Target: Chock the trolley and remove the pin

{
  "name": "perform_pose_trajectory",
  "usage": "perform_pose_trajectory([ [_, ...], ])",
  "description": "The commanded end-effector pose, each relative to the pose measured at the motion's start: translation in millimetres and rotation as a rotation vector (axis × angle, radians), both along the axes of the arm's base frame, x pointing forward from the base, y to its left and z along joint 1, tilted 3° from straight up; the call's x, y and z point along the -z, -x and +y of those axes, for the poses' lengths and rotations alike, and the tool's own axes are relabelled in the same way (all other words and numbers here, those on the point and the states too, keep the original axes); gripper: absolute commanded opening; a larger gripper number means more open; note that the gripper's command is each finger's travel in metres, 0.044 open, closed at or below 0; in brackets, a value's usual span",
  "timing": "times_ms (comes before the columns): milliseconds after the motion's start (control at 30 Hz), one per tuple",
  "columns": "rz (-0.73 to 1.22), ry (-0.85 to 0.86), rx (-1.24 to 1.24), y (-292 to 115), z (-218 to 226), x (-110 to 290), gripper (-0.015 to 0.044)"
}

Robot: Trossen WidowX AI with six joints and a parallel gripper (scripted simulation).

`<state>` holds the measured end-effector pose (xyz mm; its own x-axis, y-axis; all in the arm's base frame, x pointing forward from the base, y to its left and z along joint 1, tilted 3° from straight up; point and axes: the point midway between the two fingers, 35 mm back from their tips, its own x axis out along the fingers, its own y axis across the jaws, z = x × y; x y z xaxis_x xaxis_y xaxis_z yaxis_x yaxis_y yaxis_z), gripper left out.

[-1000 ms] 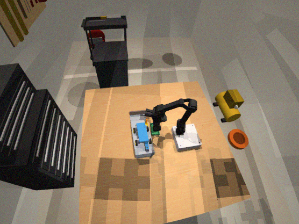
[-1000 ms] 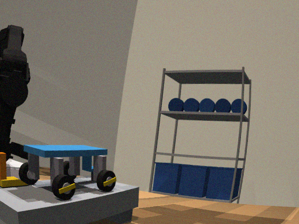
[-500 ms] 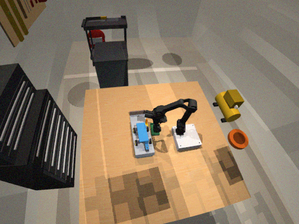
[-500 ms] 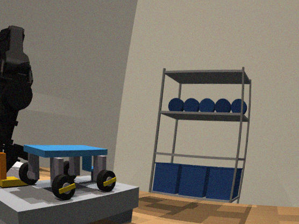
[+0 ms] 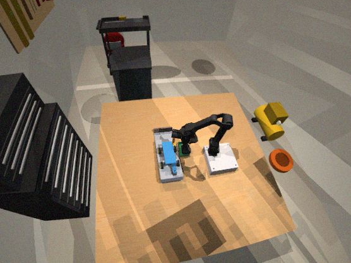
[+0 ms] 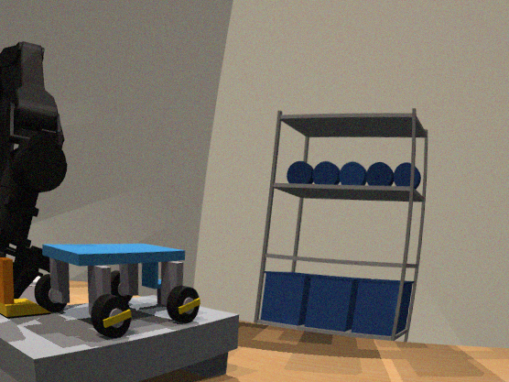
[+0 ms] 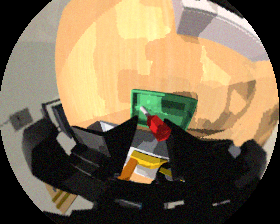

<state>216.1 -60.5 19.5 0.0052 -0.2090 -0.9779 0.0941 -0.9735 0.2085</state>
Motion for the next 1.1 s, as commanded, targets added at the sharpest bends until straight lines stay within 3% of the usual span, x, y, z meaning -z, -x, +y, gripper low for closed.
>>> perform_pose_trajectory([
  [0,0.000,0.005,0.003,0.3,1.8,1.6,0.0190],
  [1067,0.001,0.003,0.003,1.9,19.8,14.5,0.0190],
])
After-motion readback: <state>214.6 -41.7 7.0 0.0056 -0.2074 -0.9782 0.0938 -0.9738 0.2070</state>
